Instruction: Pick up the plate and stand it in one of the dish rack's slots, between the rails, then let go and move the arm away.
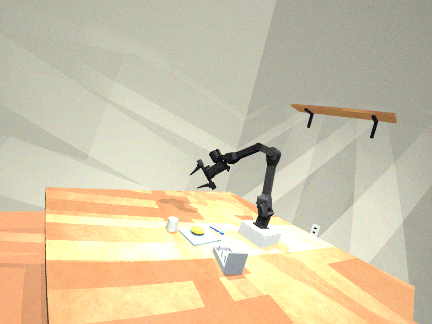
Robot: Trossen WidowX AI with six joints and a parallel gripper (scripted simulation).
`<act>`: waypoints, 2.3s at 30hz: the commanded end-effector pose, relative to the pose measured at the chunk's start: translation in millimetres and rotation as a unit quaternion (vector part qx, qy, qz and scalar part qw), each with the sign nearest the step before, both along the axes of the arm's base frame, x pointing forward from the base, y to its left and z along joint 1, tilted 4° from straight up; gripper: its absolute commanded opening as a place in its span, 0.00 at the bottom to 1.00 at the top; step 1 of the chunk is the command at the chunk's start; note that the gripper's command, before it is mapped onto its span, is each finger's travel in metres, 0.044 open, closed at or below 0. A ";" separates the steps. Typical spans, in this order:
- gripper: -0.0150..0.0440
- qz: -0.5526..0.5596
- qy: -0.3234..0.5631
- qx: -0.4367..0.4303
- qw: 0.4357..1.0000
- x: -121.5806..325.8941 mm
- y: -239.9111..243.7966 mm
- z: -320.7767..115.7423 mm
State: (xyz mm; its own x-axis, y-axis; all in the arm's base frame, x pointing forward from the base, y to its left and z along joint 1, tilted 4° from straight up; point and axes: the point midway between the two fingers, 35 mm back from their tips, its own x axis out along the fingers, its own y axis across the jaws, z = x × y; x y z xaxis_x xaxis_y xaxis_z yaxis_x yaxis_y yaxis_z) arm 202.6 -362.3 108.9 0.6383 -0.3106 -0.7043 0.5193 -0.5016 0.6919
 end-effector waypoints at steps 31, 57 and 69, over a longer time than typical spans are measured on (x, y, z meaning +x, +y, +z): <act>0.93 0.415 0.200 -0.119 0.880 94.1 114.4 -49.3; 0.93 0.714 0.281 -0.206 0.607 116.8 212.6 -73.9; 0.93 0.818 0.290 -0.232 0.439 117.9 254.2 -80.5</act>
